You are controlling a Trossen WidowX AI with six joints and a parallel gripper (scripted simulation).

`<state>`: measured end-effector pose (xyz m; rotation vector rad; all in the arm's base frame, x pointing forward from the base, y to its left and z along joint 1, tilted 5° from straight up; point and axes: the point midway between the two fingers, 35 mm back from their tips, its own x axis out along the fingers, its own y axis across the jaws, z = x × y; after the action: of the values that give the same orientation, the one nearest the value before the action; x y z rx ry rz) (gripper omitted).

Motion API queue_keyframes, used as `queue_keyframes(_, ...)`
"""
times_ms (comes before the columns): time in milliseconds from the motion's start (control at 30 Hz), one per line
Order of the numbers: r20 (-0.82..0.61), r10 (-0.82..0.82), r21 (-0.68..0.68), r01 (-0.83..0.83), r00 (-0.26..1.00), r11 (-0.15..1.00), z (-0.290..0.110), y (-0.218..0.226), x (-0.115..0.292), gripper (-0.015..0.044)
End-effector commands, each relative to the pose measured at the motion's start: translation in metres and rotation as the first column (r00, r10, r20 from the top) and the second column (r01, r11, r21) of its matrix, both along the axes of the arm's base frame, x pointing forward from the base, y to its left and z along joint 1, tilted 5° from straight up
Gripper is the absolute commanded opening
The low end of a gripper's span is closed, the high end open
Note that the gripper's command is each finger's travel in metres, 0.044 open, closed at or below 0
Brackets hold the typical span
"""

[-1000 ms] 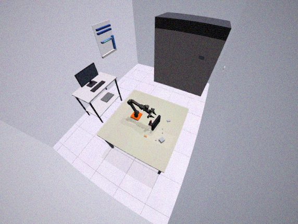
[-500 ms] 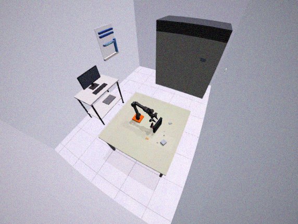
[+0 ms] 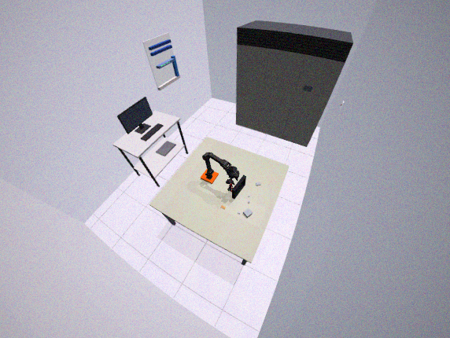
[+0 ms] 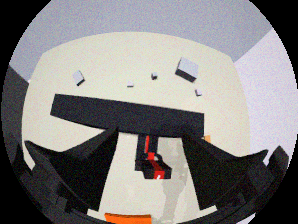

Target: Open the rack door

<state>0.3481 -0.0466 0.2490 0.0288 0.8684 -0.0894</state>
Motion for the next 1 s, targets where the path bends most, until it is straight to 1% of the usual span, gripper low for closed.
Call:
queue_keyframes(0,-0.076,0.003,0.012,-0.002,0.997,1.0,-0.004,-0.003,-0.001,0.0293)
queue_keyframes(367,-0.302,0.003,0.055,0.015,0.953,0.998,-0.013,-0.011,-0.015,0.0293)
queue_keyframes(767,-0.527,0.02,0.113,0.047,0.85,0.993,-0.017,-0.018,-0.035,0.0293)
queue_keyframes(967,-0.551,0.023,0.12,0.052,0.834,0.991,-0.018,-0.018,-0.037,0.0293)
